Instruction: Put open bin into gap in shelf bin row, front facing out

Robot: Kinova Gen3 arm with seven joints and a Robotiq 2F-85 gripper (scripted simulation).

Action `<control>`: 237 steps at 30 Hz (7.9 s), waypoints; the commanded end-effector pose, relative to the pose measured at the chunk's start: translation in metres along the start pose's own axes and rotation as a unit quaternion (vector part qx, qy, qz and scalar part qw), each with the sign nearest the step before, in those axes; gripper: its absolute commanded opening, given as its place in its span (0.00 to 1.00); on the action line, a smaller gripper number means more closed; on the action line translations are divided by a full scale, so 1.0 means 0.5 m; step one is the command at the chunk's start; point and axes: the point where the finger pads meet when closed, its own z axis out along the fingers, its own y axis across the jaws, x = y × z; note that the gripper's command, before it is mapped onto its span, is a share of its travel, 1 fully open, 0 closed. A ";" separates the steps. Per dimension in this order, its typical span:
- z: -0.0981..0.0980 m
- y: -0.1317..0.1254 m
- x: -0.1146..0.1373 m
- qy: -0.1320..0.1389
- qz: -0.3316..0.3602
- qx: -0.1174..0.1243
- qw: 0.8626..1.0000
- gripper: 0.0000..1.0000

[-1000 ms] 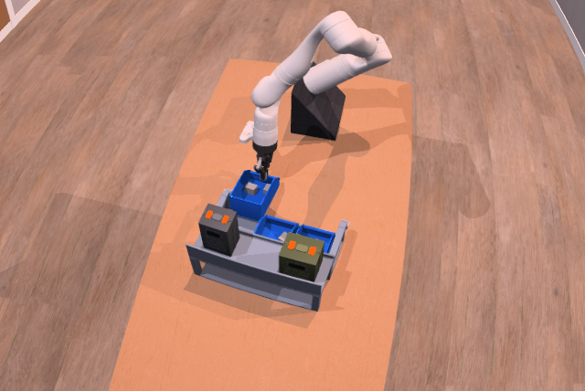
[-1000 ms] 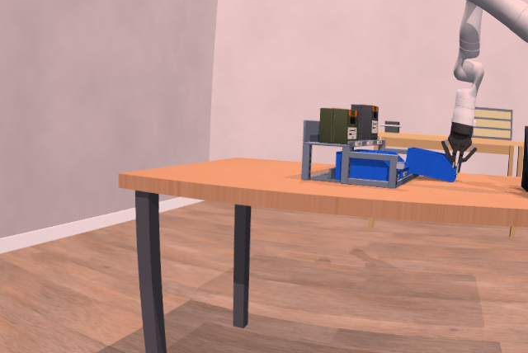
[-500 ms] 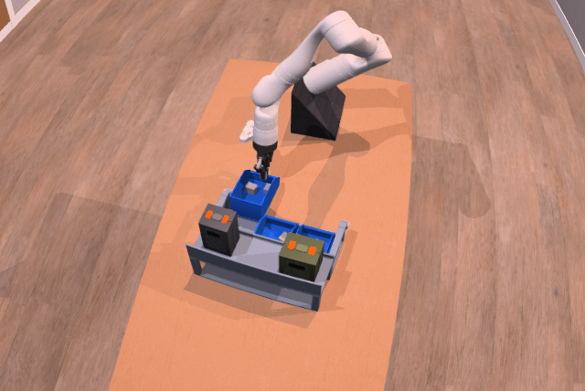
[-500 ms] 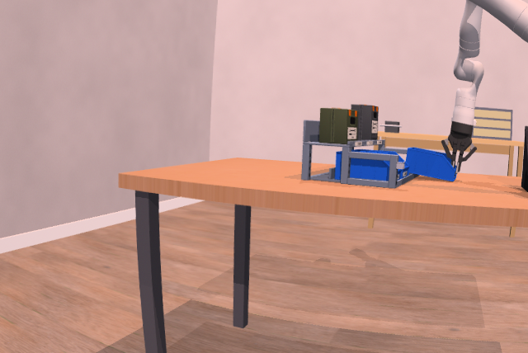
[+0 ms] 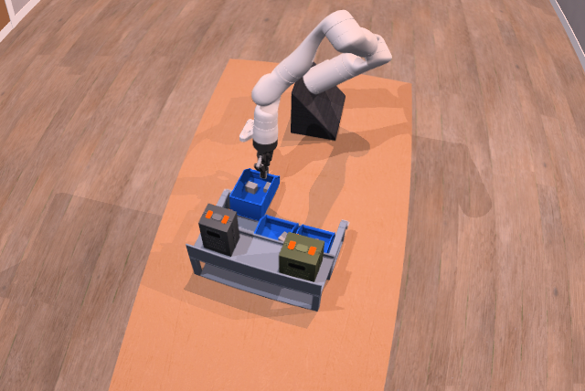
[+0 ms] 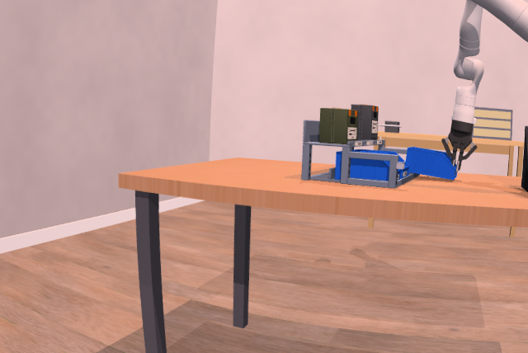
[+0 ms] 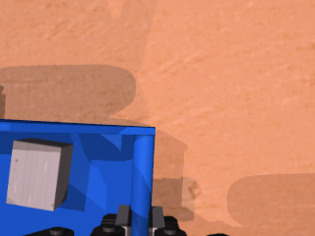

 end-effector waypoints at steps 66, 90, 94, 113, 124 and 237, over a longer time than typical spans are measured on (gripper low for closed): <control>-0.035 -0.008 0.003 0.001 0.000 0.002 1.000 0.10; -0.032 -0.007 0.002 0.001 0.000 -0.029 1.000 0.10; -0.032 -0.007 0.002 0.001 0.000 -0.029 1.000 0.10; -0.032 -0.007 0.003 0.001 0.000 -0.059 0.998 0.10; -0.029 -0.026 0.002 0.001 0.000 -0.059 0.998 0.10; -0.010 -0.139 -0.001 0.001 0.000 -0.059 0.998 0.10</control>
